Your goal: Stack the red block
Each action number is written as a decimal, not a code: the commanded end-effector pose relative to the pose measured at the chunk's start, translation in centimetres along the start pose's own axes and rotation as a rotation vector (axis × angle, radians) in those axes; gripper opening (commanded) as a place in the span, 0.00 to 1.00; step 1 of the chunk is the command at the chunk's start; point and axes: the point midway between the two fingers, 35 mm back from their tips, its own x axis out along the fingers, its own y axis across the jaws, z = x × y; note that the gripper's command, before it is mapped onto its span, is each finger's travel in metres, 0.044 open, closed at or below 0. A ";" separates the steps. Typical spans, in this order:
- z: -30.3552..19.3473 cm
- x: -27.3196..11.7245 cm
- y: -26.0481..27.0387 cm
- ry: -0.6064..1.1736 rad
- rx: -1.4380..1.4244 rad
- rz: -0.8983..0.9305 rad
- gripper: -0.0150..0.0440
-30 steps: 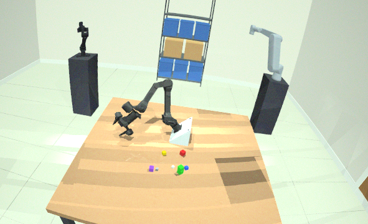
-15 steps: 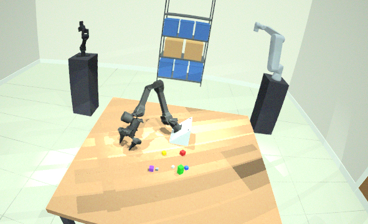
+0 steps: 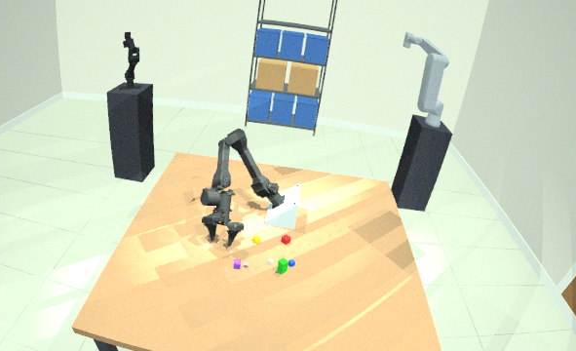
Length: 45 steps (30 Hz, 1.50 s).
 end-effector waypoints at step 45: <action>-17.6 -9.2 21.0 0.421 0.142 -0.323 1.00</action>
